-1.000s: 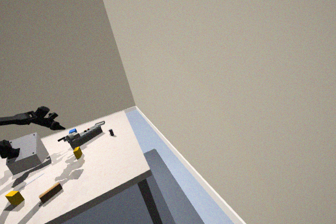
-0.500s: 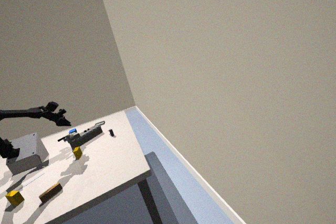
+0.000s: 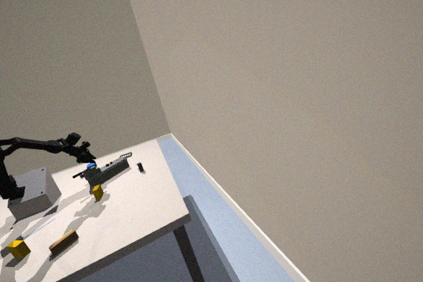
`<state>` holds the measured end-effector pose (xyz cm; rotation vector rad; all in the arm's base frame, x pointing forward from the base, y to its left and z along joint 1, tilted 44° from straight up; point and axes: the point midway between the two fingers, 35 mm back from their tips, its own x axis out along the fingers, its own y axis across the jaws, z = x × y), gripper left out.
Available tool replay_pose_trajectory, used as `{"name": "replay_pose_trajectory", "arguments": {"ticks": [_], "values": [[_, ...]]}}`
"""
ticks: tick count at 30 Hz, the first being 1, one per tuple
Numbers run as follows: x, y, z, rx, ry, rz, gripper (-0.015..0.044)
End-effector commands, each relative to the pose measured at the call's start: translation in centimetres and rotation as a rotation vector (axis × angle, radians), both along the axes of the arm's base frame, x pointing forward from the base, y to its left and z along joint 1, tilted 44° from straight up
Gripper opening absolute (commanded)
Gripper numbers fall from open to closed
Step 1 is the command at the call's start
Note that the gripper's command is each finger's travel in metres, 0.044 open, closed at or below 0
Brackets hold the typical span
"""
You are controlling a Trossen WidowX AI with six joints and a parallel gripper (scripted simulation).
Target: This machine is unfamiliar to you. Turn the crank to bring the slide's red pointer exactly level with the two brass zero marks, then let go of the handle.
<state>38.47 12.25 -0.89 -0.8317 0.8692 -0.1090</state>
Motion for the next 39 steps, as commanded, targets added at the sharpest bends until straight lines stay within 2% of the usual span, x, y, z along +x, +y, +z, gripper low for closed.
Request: {"name": "replay_pose_trajectory", "arguments": {"ticks": [1, 18, 27, 39], "values": [[-0.2, -0.4, -0.9, -0.004, 0.006, 0.008, 0.044], [-0.1, -0.3, -0.8, -0.003, 0.006, 0.008, 0.044], [-0.6, 3.2, 3.0, -0.001, 0.003, 0.003, 0.044], [-2.9, 0.1, 5.8, 0.007, 0.124, 0.139, 0.044]]}}
